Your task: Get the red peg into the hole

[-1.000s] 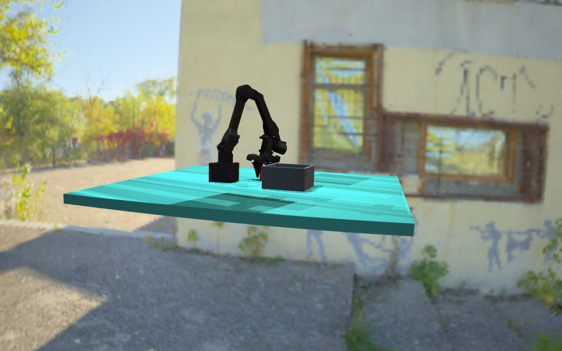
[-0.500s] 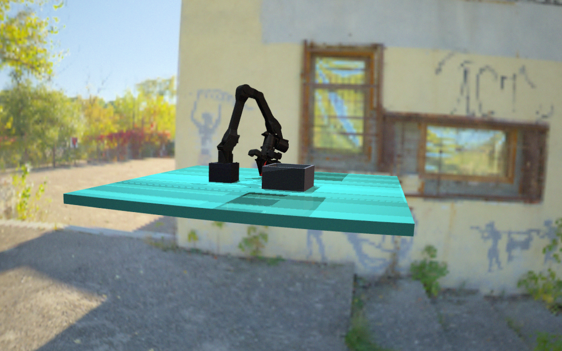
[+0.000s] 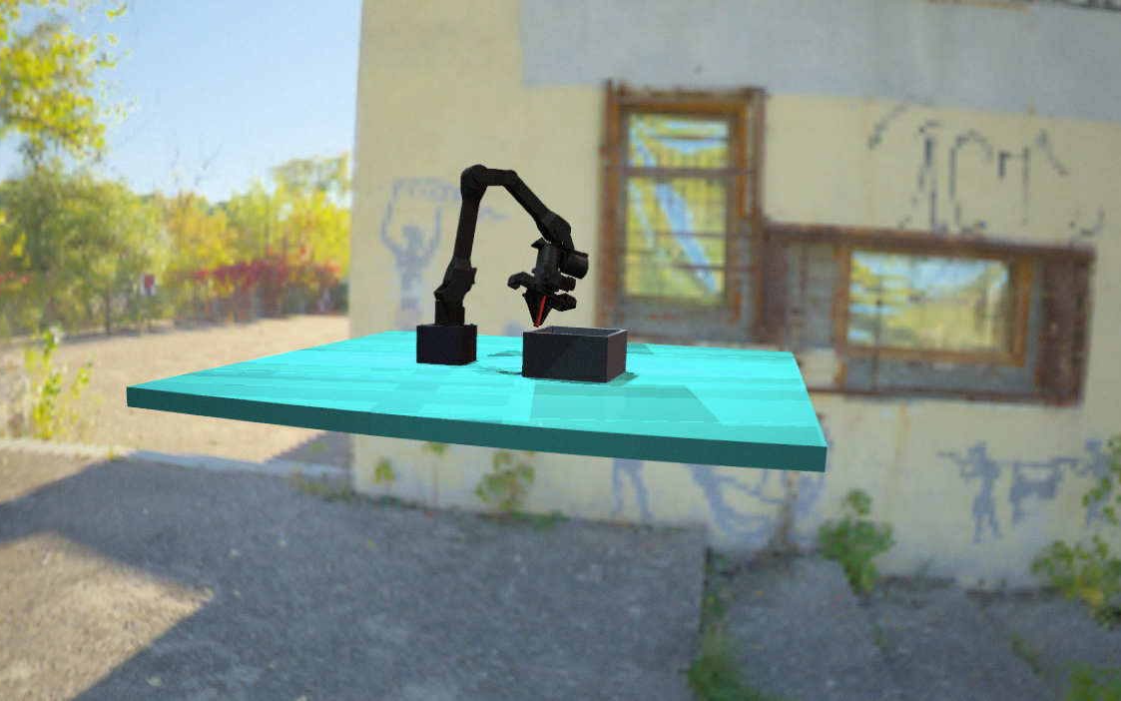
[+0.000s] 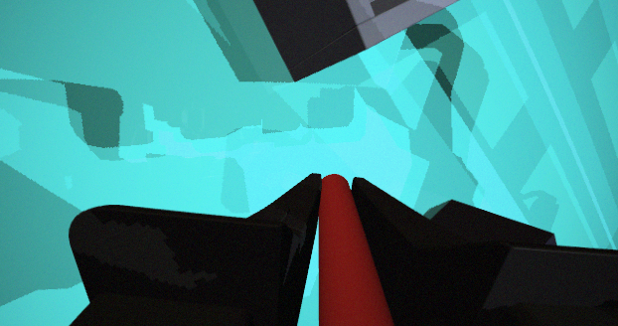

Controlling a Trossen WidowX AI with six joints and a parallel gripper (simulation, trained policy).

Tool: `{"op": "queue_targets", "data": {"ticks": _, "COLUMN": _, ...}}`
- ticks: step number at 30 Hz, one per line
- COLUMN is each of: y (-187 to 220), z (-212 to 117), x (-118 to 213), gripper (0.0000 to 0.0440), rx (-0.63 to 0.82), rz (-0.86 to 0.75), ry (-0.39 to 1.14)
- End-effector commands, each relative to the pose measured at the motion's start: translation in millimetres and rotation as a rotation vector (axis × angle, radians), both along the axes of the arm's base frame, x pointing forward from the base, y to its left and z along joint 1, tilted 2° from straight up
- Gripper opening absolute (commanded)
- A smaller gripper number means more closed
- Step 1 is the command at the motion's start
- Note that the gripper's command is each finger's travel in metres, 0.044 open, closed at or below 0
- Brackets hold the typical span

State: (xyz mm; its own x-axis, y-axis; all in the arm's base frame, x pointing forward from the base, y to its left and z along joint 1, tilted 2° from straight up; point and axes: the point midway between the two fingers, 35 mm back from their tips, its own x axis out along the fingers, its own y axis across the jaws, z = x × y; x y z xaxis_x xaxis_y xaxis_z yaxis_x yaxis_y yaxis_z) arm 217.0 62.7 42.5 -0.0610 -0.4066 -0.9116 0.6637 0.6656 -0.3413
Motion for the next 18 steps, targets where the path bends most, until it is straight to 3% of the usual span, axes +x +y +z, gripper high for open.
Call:
{"op": "queue_targets", "data": {"ticks": 1, "y": -7, "z": 16, "x": 12, "gripper": 0.0000, "rx": -0.010, "rz": -0.024, "ry": -0.036}}
{"op": "queue_targets", "data": {"ticks": 18, "y": -70, "z": 42, "x": 59, "gripper": 0.0000, "rx": -0.027, "rz": -0.200, "ry": -0.150}}
